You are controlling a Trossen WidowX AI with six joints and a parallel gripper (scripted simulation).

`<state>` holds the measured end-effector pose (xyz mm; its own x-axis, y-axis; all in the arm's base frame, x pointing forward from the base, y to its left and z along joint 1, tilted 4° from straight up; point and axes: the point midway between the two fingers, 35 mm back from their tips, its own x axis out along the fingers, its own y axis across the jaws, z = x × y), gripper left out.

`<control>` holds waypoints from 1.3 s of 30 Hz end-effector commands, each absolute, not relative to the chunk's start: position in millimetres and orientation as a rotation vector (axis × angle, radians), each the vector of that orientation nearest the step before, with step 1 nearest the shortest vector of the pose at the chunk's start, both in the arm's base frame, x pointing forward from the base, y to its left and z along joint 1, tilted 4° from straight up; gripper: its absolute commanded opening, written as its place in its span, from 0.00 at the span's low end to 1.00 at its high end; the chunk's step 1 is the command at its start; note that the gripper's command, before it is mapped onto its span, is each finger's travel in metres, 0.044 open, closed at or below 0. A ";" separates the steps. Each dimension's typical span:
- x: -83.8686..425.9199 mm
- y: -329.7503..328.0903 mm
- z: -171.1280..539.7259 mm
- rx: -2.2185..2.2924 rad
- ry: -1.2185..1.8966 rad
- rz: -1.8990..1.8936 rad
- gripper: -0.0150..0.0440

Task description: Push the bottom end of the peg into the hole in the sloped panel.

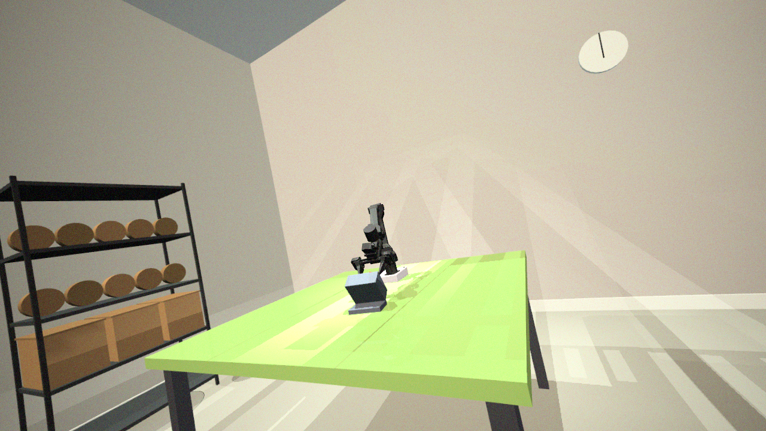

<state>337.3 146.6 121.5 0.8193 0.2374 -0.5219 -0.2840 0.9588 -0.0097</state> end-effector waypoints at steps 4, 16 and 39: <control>331.2 144.9 125.2 -0.086 0.546 0.274 1.00; 322.1 143.0 132.9 -0.086 0.545 0.276 1.00; 304.4 139.0 146.8 -0.087 0.544 0.278 1.00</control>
<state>307.3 140.0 145.5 0.8192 0.2407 -0.5206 -0.2879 0.9576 -0.0102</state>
